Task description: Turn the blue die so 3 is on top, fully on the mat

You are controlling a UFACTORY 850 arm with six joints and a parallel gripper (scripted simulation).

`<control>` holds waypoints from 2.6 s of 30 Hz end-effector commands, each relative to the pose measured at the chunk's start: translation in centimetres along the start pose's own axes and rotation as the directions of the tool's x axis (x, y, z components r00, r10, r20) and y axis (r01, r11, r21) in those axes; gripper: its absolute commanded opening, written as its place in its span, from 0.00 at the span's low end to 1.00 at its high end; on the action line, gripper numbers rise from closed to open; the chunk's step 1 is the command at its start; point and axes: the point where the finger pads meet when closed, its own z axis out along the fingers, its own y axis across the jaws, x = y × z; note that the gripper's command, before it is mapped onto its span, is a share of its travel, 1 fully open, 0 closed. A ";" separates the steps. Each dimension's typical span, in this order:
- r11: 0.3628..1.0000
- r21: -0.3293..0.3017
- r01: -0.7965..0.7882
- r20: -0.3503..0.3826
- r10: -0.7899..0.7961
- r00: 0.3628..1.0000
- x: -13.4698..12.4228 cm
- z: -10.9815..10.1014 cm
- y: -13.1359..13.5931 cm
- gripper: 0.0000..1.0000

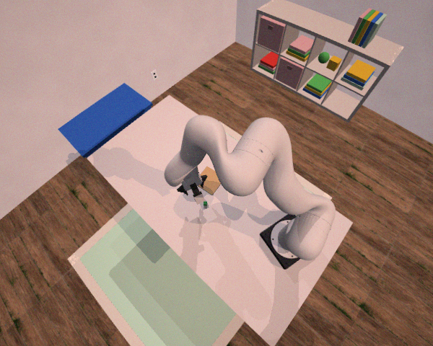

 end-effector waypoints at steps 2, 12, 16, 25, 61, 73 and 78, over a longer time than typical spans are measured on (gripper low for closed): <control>0.978 0.023 -0.205 0.011 0.205 0.979 -0.1 0.3 0.1 1.00; 0.882 0.020 -0.470 0.017 0.470 0.883 -0.1 0.7 0.2 1.00; 0.802 0.017 -0.597 0.020 0.596 0.802 -0.1 1.0 0.2 1.00; 0.611 0.011 -0.792 0.024 0.791 0.611 0.0 1.4 0.2 1.00; 0.084 -0.004 -0.996 0.027 0.996 0.084 0.0 2.4 0.3 0.36; 0.084 -0.004 -0.996 0.027 0.996 0.084 0.0 2.4 0.3 0.36; 0.084 -0.004 -0.996 0.027 0.996 0.084 0.0 2.4 0.3 0.36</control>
